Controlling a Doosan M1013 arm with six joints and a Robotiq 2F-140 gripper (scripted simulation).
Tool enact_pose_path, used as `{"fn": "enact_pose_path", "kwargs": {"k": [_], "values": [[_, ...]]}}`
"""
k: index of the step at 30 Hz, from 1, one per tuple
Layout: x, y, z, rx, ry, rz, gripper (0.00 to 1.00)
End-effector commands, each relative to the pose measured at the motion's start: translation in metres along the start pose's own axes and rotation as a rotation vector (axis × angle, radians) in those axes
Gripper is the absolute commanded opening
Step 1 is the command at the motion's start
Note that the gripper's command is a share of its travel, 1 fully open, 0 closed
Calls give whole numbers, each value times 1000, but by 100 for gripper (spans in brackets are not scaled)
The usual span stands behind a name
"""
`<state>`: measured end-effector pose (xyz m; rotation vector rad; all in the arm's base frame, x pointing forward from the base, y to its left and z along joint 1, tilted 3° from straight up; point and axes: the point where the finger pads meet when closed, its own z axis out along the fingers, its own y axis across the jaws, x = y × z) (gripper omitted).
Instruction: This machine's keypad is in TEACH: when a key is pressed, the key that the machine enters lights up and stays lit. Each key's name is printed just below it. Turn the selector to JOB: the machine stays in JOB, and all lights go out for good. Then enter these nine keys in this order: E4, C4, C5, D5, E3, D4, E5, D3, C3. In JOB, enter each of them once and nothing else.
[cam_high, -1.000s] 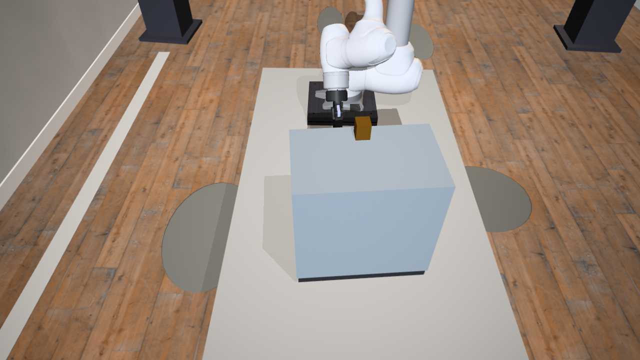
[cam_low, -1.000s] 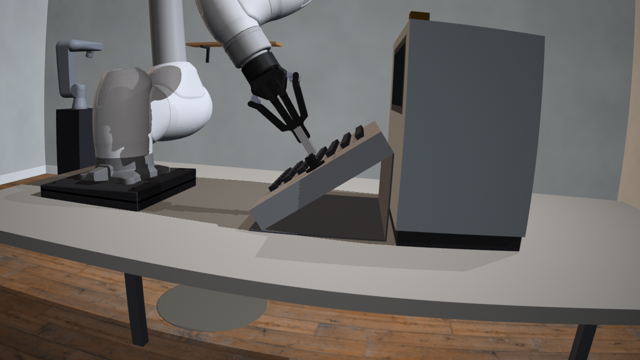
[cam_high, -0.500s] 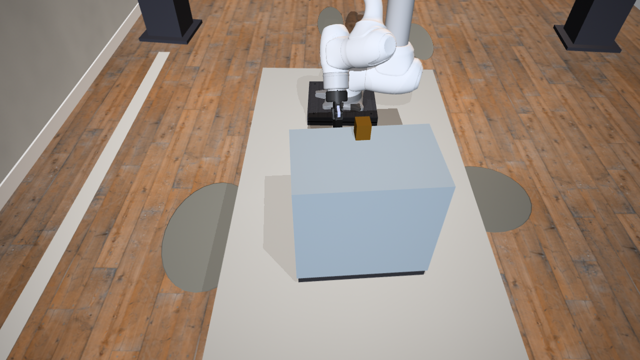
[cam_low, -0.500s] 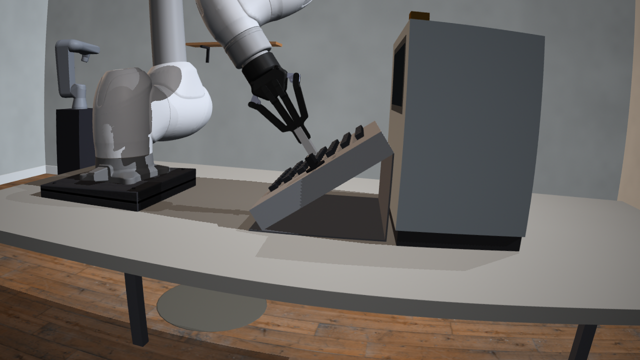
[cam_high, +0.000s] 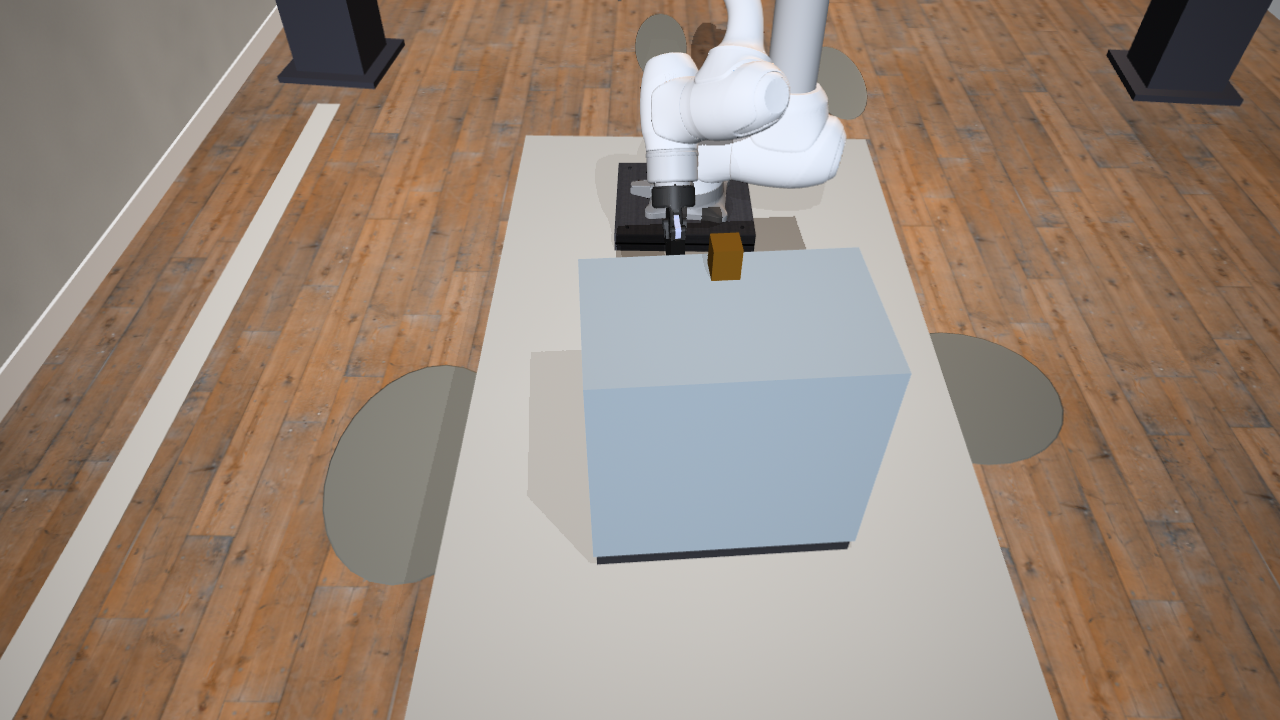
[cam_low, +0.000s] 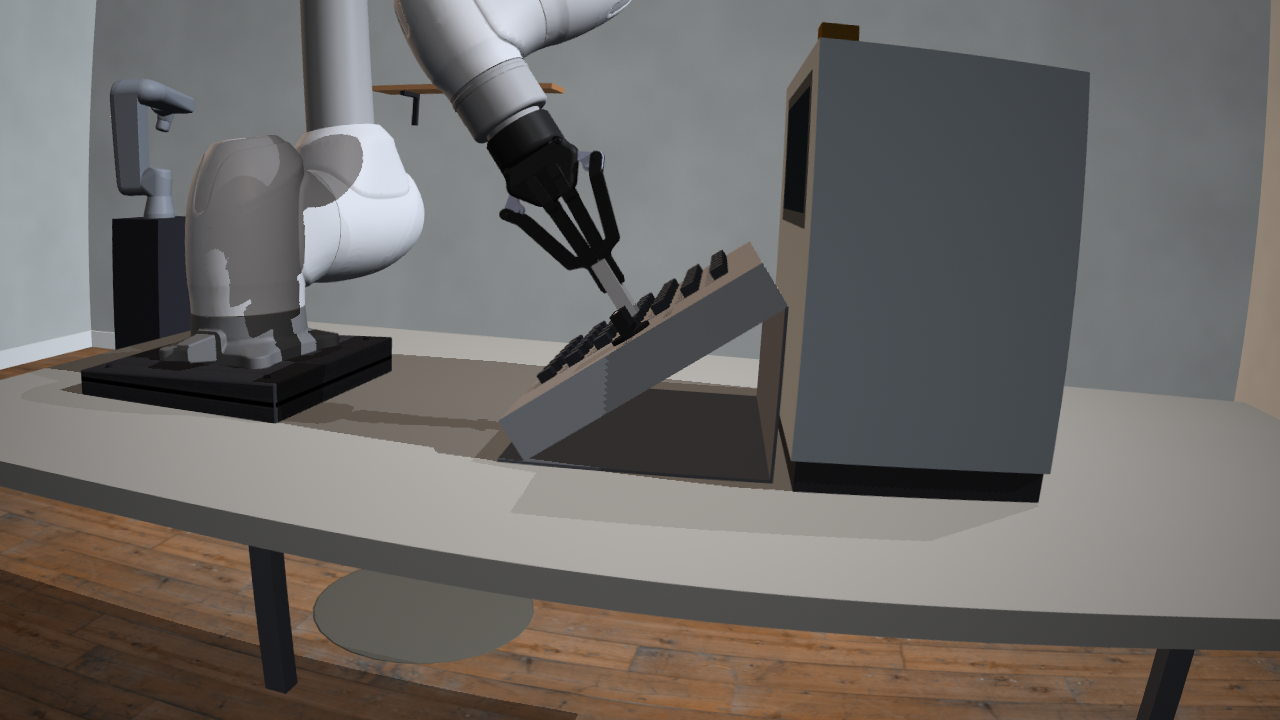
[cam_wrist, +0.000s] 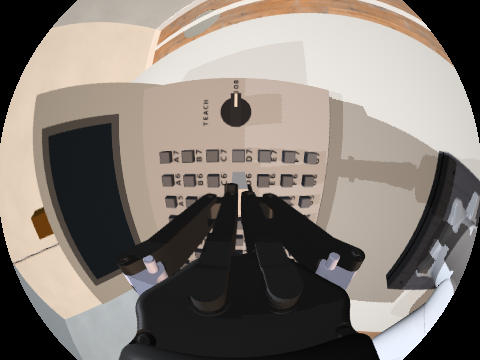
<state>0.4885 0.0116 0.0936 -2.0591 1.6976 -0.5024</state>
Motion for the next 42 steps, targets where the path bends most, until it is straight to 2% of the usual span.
{"fn": "enact_pose_path", "kwargs": {"k": [1,42], "values": [[0,0,2,0,0,0,0],[0,0,6,0,0,0,0]]}}
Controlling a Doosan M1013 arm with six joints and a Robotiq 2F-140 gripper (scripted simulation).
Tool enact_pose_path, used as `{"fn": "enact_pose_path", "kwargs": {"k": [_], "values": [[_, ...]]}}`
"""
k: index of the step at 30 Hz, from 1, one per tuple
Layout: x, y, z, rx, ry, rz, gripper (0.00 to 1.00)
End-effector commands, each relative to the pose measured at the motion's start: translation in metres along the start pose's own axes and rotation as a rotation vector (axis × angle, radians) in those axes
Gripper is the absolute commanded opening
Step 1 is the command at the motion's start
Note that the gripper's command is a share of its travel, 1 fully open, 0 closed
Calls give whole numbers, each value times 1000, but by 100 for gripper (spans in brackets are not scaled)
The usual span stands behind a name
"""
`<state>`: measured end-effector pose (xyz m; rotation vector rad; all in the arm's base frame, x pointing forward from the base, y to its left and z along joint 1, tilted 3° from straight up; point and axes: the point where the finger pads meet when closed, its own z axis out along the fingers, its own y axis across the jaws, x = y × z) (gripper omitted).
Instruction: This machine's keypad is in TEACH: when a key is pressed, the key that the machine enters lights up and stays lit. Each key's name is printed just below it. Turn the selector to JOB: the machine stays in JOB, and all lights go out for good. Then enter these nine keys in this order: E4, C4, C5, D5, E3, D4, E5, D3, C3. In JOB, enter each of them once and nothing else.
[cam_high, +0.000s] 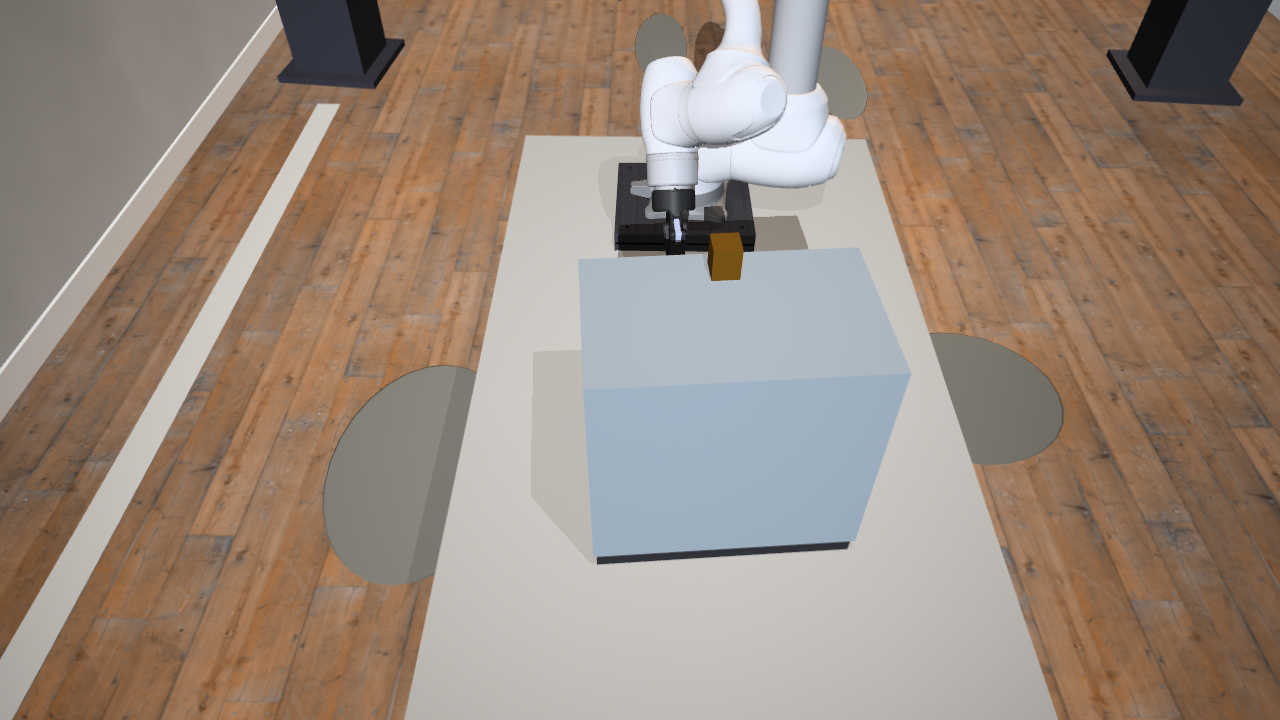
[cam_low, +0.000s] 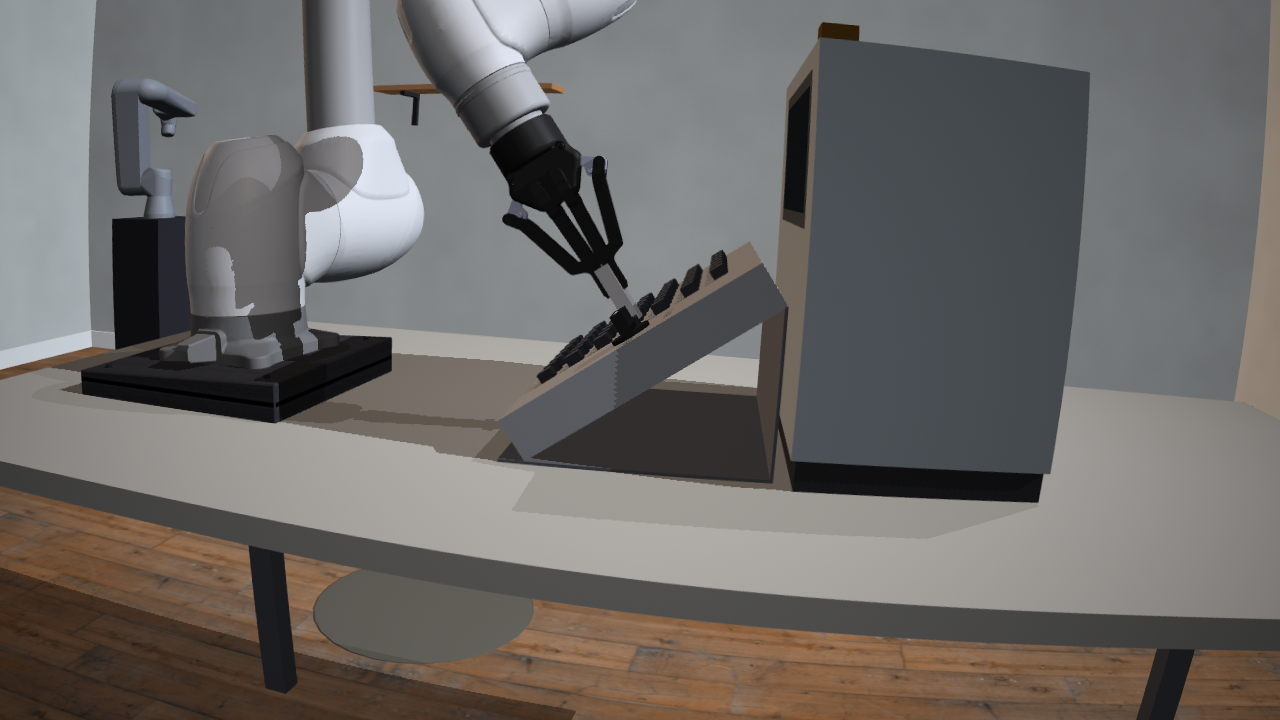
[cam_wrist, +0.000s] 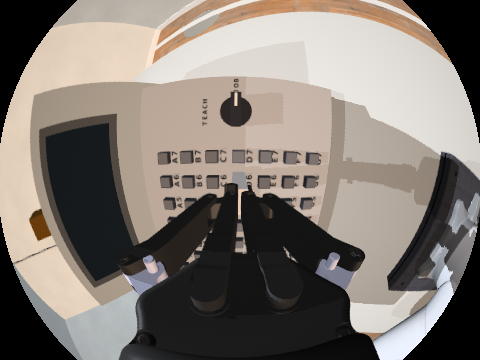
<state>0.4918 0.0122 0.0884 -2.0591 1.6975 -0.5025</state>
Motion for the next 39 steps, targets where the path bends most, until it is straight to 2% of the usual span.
{"fn": "enact_pose_path", "kwargs": {"k": [1,10,30,39], "values": [[0,0,0,0,0,0,0],[0,0,-3,0,0,0,0],[0,0,-33,0,0,0,0],[0,0,-36,0,0,0,0]]}}
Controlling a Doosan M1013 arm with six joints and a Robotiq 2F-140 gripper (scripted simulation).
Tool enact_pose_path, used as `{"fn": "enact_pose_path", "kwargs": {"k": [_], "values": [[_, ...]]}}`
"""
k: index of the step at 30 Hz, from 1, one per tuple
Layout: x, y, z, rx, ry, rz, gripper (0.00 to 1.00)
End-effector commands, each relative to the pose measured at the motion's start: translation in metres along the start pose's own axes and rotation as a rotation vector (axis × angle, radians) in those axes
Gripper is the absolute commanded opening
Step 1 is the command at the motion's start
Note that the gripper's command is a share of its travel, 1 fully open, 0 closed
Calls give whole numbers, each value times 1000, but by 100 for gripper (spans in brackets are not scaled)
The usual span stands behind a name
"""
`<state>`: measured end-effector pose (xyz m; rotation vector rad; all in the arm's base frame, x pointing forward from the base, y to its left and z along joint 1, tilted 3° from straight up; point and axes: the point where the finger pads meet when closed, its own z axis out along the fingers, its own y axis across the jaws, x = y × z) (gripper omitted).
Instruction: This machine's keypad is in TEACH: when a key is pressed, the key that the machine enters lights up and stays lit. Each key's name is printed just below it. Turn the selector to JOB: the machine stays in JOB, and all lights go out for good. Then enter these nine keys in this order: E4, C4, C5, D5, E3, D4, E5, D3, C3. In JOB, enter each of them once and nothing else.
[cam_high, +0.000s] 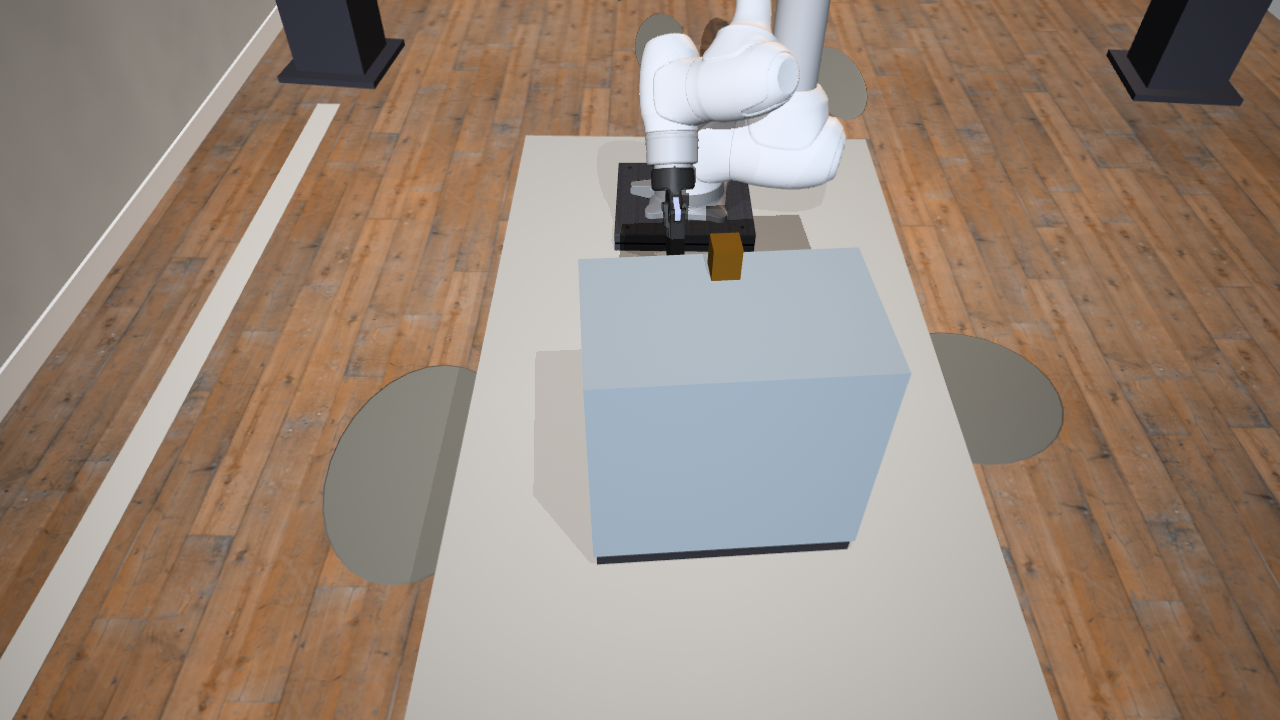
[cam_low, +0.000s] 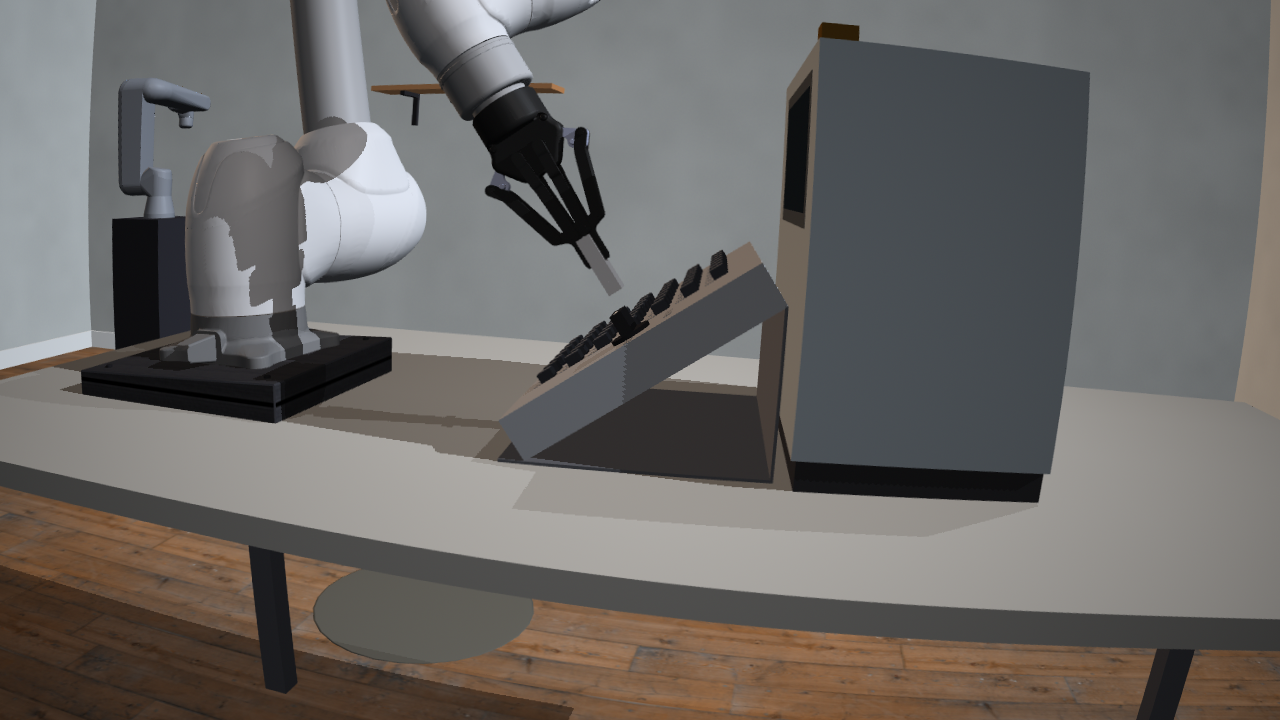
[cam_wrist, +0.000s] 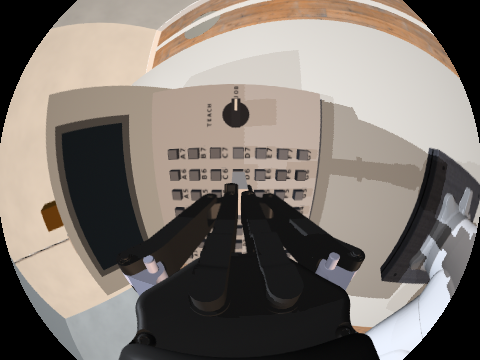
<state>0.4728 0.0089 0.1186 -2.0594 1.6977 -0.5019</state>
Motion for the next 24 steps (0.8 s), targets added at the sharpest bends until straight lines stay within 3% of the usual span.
{"fn": "enact_pose_path", "kwargs": {"k": [1,6,14,24], "values": [[0,0,-1,1,0,0,0],[-9,-5,-1,1,0,0,0],[-64,-32,-1,1,0,0,0],[-68,-34,1,1,0,0,0]]}}
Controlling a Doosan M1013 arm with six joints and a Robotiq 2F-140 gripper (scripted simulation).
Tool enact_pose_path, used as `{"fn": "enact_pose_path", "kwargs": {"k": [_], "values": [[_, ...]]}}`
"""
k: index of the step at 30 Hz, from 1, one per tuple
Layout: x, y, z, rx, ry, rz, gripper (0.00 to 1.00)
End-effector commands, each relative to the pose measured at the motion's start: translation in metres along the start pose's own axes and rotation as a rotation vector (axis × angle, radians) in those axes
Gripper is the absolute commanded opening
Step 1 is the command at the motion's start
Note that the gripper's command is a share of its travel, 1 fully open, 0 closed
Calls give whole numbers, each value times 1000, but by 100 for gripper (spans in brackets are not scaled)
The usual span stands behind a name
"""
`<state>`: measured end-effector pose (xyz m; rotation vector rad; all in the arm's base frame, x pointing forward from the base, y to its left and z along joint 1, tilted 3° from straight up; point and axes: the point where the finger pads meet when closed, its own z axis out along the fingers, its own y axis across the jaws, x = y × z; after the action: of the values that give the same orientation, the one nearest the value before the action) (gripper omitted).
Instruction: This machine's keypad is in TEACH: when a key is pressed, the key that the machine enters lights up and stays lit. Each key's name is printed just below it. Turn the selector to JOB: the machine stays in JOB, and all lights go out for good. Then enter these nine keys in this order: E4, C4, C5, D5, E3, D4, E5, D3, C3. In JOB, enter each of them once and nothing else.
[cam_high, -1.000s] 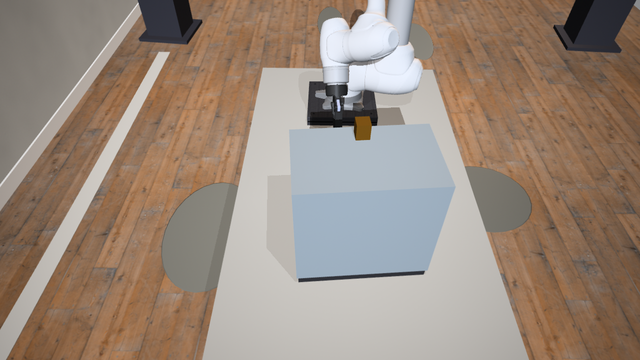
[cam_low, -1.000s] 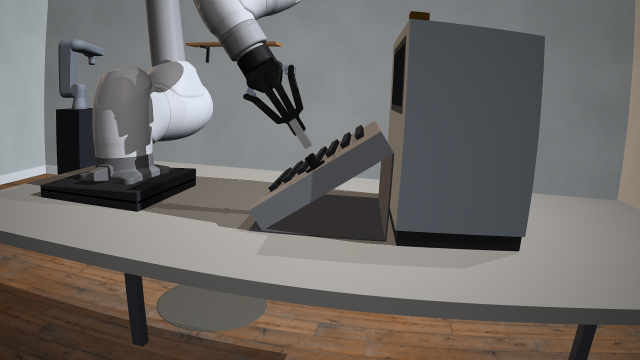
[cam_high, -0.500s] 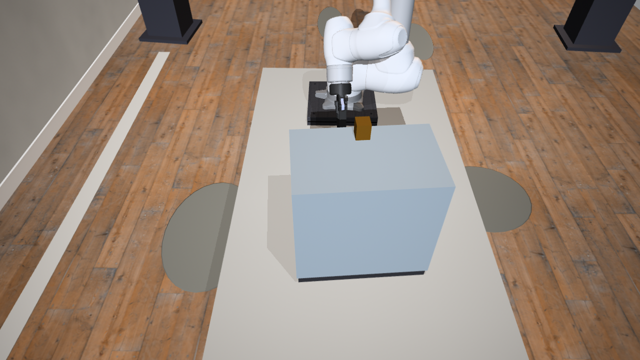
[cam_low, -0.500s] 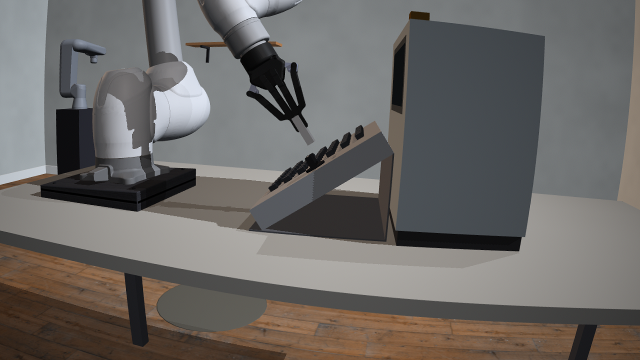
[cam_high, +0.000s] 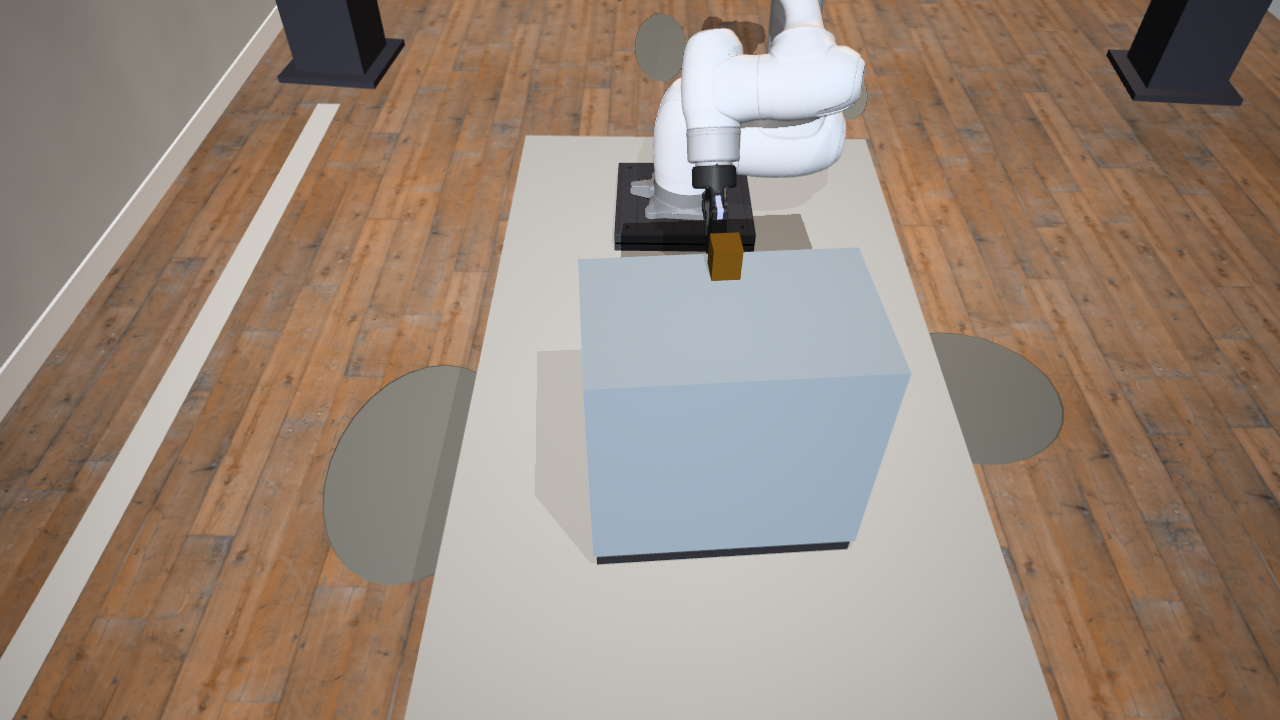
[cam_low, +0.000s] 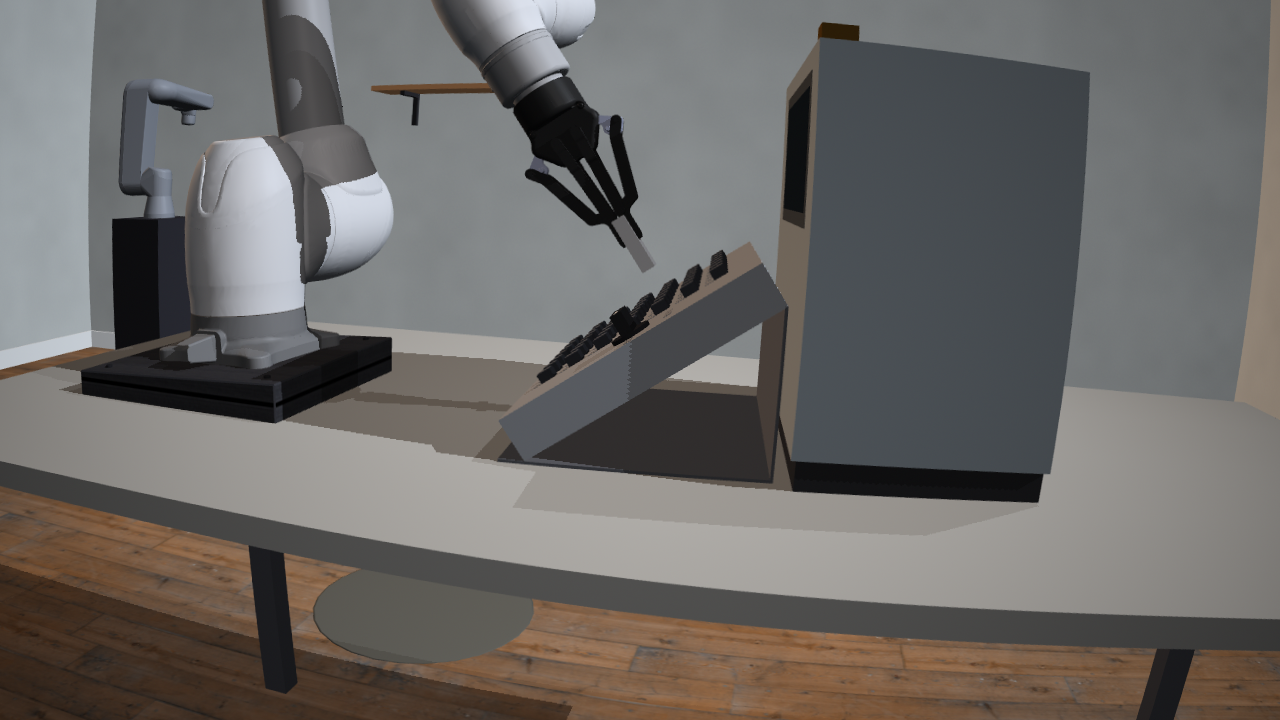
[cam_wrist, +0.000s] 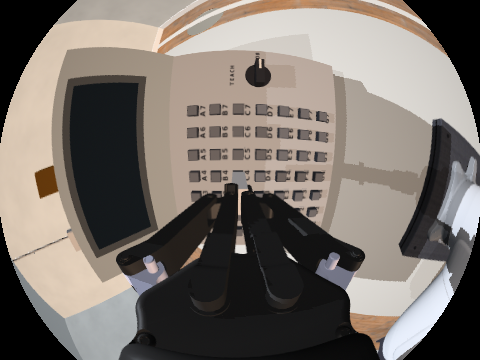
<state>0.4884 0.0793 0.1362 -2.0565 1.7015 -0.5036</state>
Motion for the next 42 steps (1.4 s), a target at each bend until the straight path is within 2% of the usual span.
{"fn": "enact_pose_path", "kwargs": {"k": [1,17,42], "values": [[-2,0,2,0,-2,-3,0],[-2,0,21,0,-2,-3,0],[-2,0,22,0,-2,-3,0]]}}
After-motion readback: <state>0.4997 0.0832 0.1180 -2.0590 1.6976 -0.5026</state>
